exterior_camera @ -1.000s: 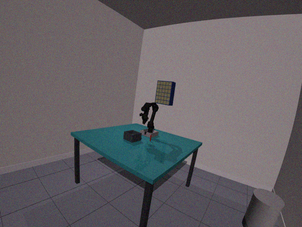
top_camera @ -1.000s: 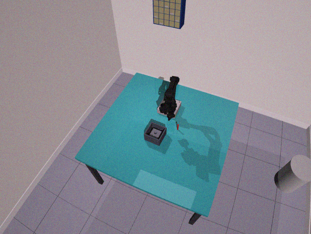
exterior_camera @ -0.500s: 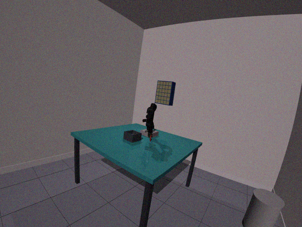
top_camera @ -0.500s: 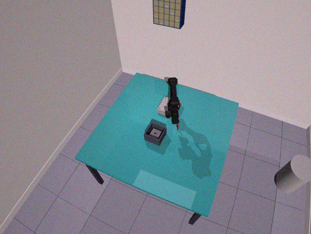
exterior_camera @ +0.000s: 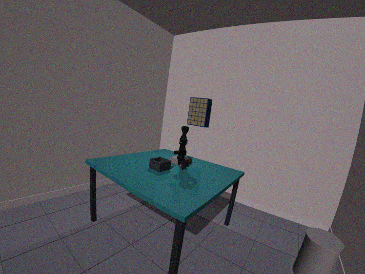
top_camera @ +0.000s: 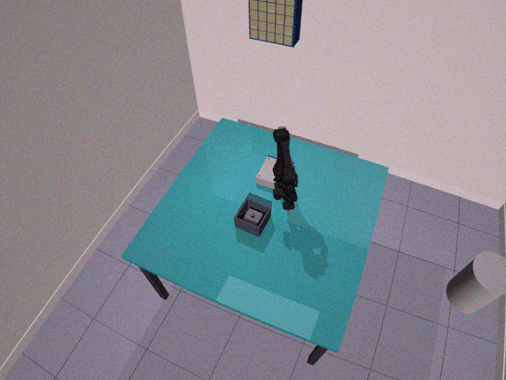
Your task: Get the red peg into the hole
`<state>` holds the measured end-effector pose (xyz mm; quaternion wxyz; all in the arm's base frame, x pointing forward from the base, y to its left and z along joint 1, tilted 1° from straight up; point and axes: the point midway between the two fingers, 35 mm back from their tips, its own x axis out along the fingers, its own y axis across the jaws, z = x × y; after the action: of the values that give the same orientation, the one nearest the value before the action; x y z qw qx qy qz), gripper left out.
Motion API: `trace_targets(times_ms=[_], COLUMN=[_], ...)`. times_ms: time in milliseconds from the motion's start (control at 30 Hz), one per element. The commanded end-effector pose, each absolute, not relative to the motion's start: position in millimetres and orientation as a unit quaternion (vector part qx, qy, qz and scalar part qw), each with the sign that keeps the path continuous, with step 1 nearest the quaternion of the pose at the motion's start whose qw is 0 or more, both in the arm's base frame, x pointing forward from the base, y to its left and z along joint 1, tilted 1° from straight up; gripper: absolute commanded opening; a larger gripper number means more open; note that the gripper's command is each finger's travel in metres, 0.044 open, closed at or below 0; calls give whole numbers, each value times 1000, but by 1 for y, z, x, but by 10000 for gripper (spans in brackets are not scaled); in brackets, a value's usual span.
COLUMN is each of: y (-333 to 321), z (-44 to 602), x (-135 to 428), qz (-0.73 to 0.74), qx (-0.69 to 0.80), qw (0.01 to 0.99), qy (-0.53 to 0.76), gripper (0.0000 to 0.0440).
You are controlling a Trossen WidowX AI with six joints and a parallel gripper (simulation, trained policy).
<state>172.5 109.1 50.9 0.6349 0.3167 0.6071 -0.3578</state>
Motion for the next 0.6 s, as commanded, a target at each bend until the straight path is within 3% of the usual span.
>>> trace_targets(times_ms=[0, 267, 367, 567], y=[113, 122, 123, 124], z=[37, 7, 0, -3], x=[172, 172, 169, 165], qz=[-355, -345, -350, -349], qx=[323, 344, 349, 350], qw=[635, 638, 631, 617], qy=[605, 596, 598, 612], gripper=[440, 420, 364, 209])
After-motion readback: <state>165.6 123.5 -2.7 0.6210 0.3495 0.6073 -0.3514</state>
